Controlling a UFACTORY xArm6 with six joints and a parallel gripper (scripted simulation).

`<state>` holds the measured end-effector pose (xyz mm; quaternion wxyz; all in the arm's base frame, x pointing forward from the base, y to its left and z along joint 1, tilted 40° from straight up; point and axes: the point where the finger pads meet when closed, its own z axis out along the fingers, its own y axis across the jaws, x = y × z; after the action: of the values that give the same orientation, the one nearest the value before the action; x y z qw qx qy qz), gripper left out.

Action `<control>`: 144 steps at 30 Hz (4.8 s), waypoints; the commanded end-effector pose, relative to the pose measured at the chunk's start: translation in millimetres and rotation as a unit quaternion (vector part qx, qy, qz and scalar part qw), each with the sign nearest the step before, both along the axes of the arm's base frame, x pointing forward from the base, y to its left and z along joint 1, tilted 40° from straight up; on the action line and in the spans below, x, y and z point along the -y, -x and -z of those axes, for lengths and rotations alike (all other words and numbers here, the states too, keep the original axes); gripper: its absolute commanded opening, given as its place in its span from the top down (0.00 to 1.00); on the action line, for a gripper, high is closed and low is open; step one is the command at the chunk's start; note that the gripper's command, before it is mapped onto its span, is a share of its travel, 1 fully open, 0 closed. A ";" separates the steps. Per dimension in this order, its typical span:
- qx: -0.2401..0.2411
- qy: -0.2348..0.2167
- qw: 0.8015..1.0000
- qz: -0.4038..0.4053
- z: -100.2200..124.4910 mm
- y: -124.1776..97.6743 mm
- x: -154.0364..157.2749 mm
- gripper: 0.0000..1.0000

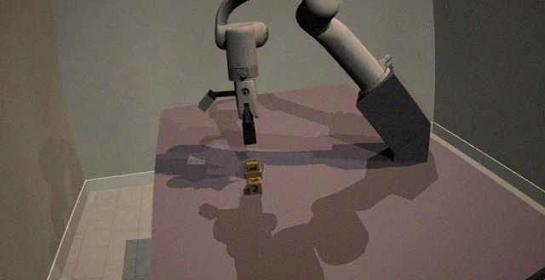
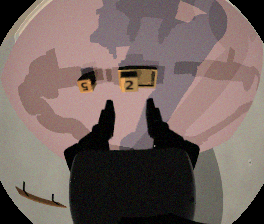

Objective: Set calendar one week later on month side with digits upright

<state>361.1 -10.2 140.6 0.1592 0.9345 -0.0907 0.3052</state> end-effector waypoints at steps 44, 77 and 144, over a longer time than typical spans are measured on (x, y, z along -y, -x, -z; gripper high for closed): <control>0.001 0.000 1.000 0.000 33.0 -24.3 14.9 0.51; 0.001 0.000 1.000 0.000 40.3 -29.4 18.1 0.51; 0.001 0.000 1.000 0.000 39.9 -30.1 17.9 0.51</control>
<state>390.8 -28.5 100.1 0.1592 0.9343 -0.0908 0.3057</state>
